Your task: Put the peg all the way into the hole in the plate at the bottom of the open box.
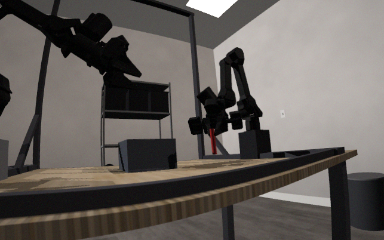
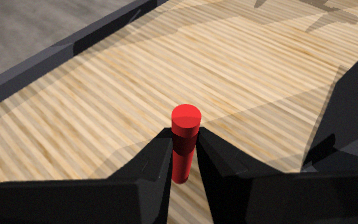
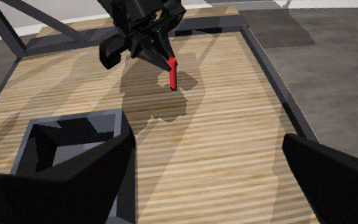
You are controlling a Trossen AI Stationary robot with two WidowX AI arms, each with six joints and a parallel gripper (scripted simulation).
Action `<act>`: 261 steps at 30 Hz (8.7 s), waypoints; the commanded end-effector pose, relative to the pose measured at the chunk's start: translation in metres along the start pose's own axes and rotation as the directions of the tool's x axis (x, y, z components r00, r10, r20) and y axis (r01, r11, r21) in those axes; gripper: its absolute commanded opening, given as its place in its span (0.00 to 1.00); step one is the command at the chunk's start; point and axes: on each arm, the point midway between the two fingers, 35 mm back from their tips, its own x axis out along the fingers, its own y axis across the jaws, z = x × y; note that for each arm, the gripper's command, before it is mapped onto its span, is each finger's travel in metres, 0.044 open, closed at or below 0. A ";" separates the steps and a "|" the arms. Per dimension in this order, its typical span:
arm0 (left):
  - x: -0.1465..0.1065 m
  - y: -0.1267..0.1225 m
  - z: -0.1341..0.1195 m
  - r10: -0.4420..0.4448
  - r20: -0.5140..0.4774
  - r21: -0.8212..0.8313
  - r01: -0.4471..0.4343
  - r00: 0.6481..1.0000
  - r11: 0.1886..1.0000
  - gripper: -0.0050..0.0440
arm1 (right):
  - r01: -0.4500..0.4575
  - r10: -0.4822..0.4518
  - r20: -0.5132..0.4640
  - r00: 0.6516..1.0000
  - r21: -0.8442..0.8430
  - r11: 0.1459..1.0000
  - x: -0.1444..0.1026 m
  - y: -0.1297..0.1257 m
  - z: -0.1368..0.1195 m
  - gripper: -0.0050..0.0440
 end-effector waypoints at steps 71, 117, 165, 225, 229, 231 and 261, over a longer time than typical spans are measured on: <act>0.027 -0.010 -0.022 0.008 -0.016 0.007 -0.008 1.000 1.000 0.29 | 0.000 0.000 0.018 1.000 0.001 1.000 -0.003 0.000 0.006 1.00; -0.032 -0.015 0.035 -0.168 -0.229 0.098 0.194 0.959 0.976 1.00 | 0.000 0.000 0.018 1.000 0.001 1.000 -0.003 0.000 0.006 1.00; -0.013 -0.005 0.038 -0.081 -0.572 0.058 0.138 0.816 0.989 0.46 | 0.000 0.000 0.018 1.000 0.001 1.000 -0.003 0.000 0.006 1.00; 0.035 -0.005 0.001 0.001 -0.575 -0.083 -0.060 0.818 0.995 0.19 | 0.000 0.000 0.018 1.000 0.001 1.000 -0.003 0.000 0.006 1.00; 0.035 -0.005 0.001 0.001 -0.575 -0.083 -0.060 0.818 0.995 0.16 | 0.000 0.000 0.018 1.000 0.001 1.000 -0.003 0.000 0.006 1.00; 0.035 -0.005 0.001 0.001 -0.575 -0.083 -0.060 0.818 0.995 0.10 | 0.000 0.000 0.018 1.000 0.001 1.000 -0.003 0.000 0.006 1.00; 0.038 -0.096 0.119 -0.048 -0.534 -0.135 -0.029 0.844 0.990 0.16 | -0.192 0.209 0.123 0.970 -0.139 0.972 -0.124 0.056 0.040 1.00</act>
